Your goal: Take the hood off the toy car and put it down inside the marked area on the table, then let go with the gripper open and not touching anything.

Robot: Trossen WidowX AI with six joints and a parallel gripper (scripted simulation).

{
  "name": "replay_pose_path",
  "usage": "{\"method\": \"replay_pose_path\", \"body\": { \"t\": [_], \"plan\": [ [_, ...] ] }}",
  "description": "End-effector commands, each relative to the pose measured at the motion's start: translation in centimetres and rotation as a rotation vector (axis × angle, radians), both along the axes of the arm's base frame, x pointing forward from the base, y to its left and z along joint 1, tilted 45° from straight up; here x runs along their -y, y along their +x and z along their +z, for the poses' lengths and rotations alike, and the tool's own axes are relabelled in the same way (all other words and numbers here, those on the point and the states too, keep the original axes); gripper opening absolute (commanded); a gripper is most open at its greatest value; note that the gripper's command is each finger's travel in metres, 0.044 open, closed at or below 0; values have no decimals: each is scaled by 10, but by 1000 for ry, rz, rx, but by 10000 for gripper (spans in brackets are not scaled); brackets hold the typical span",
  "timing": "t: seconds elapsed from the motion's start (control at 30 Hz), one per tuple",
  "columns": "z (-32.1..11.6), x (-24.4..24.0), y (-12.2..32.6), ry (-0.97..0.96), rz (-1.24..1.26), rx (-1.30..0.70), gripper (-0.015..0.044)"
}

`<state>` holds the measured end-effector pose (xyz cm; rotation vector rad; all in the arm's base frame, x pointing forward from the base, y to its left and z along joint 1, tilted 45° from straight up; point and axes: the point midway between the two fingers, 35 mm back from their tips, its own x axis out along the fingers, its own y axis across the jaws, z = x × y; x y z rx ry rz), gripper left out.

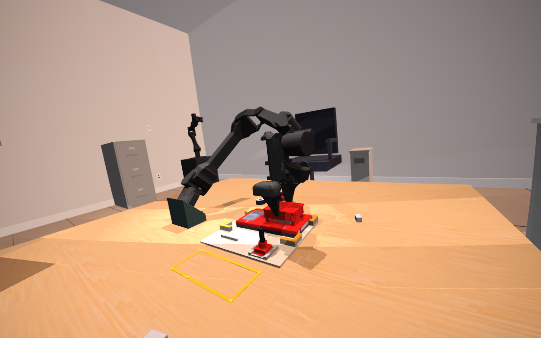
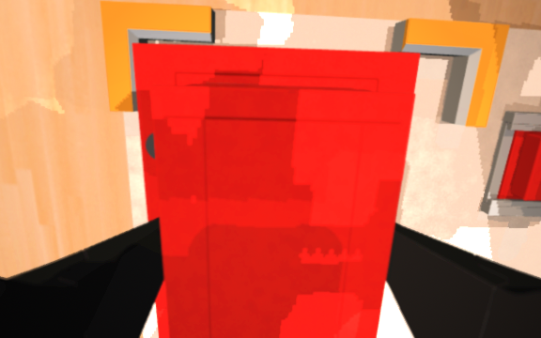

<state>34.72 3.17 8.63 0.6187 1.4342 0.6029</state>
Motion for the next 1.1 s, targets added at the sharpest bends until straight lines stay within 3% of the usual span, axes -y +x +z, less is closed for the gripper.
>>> {"method": "replay_pose_path", "body": {
  "t": [0.0,0.9,1.07],
  "plan": [
    [3,5,1,-5,-2,5,0],
    [39,42,-3,-6,-2,3,0],
    [28,43,-1,-6,-4,1,0]
  ]
}}
